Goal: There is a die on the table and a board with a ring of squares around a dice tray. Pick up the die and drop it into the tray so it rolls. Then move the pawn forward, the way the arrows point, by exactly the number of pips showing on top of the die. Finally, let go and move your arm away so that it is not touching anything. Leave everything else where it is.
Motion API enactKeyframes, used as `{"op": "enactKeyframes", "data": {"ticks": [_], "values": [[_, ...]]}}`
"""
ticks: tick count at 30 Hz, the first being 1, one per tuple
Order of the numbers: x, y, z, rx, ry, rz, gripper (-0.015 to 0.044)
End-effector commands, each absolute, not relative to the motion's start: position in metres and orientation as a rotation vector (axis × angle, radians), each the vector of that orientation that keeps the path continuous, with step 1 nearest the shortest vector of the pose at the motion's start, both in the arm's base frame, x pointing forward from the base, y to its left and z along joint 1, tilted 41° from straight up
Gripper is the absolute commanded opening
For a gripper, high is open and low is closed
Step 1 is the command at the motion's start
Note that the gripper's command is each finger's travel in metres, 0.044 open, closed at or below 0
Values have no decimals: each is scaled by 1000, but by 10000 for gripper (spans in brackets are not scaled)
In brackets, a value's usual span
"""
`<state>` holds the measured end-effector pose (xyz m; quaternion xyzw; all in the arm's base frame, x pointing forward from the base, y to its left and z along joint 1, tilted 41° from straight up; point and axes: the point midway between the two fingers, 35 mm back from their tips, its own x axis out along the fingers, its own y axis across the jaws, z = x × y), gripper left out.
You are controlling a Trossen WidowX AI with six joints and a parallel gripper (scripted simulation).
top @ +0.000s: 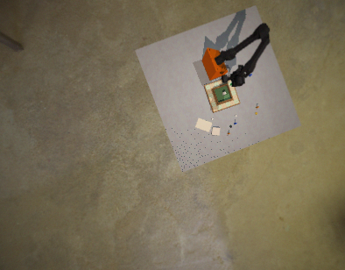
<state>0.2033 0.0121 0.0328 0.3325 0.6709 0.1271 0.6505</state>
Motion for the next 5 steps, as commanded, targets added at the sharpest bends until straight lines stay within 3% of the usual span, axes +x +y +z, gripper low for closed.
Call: {"op": "enactKeyframes", "data": {"ticks": [1, 5], "values": [[166, -39, 32, 615, 1469, 483, 440], [166, -39, 32, 615, 1469, 483, 440]]}}
